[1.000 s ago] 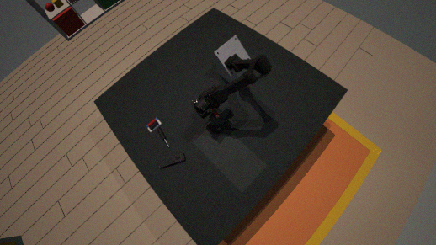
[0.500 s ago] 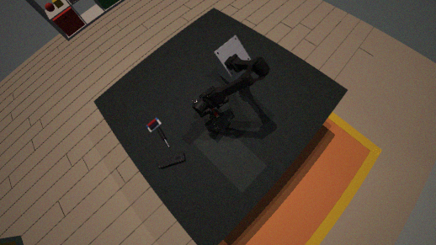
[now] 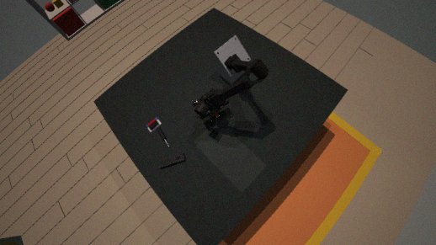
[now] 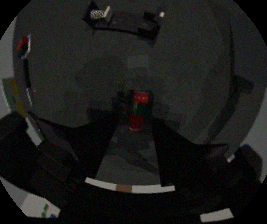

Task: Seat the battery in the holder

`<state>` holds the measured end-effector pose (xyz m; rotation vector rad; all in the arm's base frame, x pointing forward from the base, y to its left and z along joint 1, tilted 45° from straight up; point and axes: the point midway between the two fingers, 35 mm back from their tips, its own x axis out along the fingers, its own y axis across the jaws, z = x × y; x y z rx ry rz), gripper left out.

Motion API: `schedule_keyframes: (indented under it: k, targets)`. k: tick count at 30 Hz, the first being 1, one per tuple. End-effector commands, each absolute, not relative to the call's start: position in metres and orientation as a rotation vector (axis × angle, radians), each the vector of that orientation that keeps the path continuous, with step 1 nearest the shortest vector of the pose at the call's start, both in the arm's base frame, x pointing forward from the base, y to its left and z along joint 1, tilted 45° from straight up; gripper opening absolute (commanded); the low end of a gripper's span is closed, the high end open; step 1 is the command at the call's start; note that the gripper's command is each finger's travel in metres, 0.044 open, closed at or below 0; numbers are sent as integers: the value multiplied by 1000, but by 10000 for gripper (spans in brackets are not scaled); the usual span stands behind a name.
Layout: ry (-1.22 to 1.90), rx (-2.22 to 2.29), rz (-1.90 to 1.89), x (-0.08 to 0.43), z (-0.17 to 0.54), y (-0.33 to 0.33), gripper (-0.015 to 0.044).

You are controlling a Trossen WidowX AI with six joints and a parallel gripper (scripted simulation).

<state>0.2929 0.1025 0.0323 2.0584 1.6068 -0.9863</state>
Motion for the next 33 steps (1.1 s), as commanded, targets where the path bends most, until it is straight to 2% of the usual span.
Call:
schedule_keyframes:
  k: [1,12,17,21,33]
  targets:
    - [1605,2060,-997,292,26,107,230]
    - [1606,2063,-996,293,16,118,230]
    - [1606,2063,-996,293,16,118,98]
    - [1606,2063,-996,293,16,118,72]
    - [1591,2060,-985,293,37,94,68]
